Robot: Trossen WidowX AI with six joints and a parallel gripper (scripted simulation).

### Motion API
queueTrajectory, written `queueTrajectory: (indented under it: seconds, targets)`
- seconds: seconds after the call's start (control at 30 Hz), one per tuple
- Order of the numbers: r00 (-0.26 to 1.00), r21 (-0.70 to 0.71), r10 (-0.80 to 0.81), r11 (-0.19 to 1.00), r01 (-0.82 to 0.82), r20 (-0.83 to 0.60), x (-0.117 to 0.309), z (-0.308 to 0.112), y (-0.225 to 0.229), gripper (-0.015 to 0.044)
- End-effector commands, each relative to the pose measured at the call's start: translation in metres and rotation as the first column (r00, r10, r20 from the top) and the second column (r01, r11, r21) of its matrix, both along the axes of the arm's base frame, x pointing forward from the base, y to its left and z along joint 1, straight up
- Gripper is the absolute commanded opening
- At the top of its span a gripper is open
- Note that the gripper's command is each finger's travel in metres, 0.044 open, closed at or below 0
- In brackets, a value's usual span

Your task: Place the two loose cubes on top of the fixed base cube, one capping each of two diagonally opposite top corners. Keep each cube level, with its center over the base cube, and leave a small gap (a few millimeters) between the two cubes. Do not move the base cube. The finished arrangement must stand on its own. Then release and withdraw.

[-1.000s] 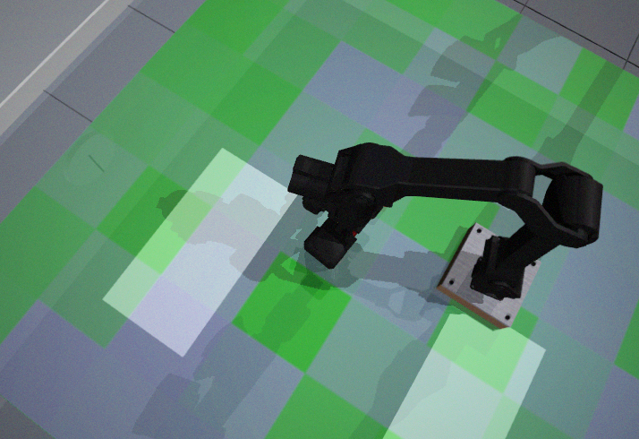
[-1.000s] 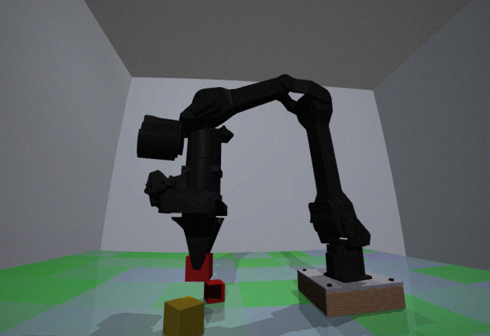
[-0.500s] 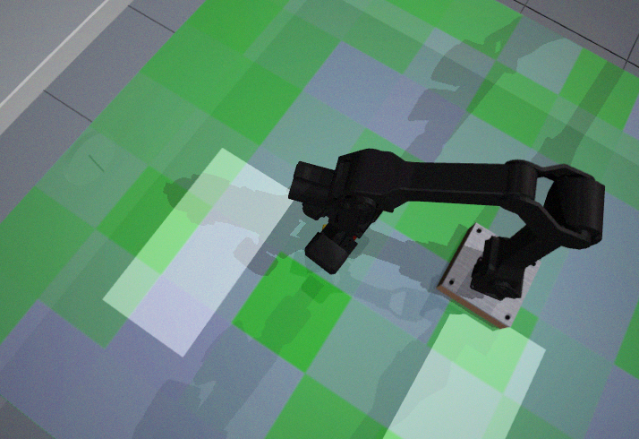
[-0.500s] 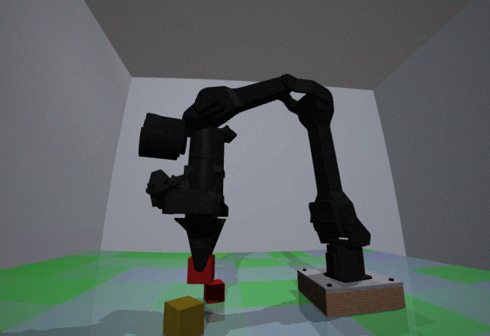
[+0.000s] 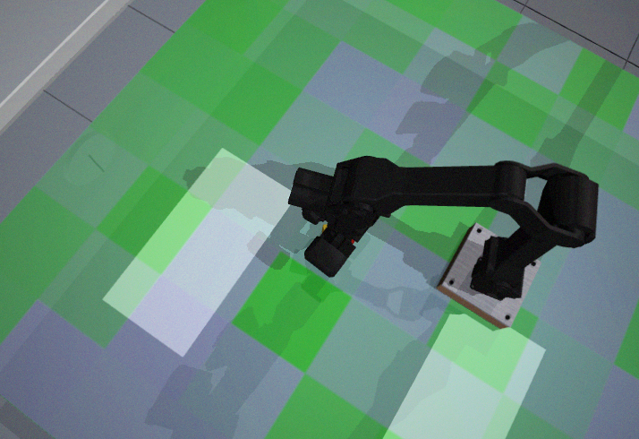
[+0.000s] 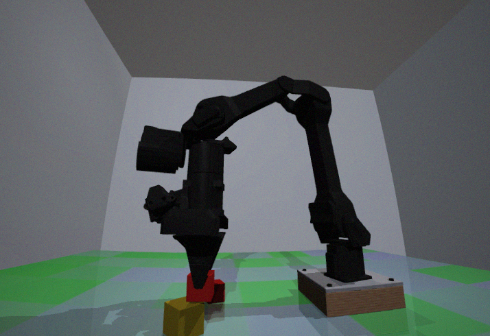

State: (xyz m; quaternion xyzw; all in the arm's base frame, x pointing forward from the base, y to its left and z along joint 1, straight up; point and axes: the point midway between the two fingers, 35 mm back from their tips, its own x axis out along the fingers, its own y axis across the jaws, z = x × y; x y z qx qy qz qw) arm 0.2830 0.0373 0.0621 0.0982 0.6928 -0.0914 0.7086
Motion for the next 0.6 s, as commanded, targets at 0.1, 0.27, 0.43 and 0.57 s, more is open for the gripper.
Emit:
queueTrajectory:
  seconds: [0.1, 0.27, 0.43, 0.57]
  targets:
    - [1.0, -0.006, 0.003, 1.0, -0.003, -0.002, -0.0004, -0.0032, -0.0007, 0.0105]
    - [1.0, -0.006, 0.003, 1.0, -0.003, -0.002, -0.0004, -0.0043, -0.0007, 0.0105]
    - [1.0, -0.006, 0.003, 1.0, -0.003, -0.002, -0.0004, -0.0046, -0.0007, 0.0105]
    - [1.0, -0.006, 0.003, 1.0, -0.003, -0.002, -0.0004, -0.0046, -0.0007, 0.0105]
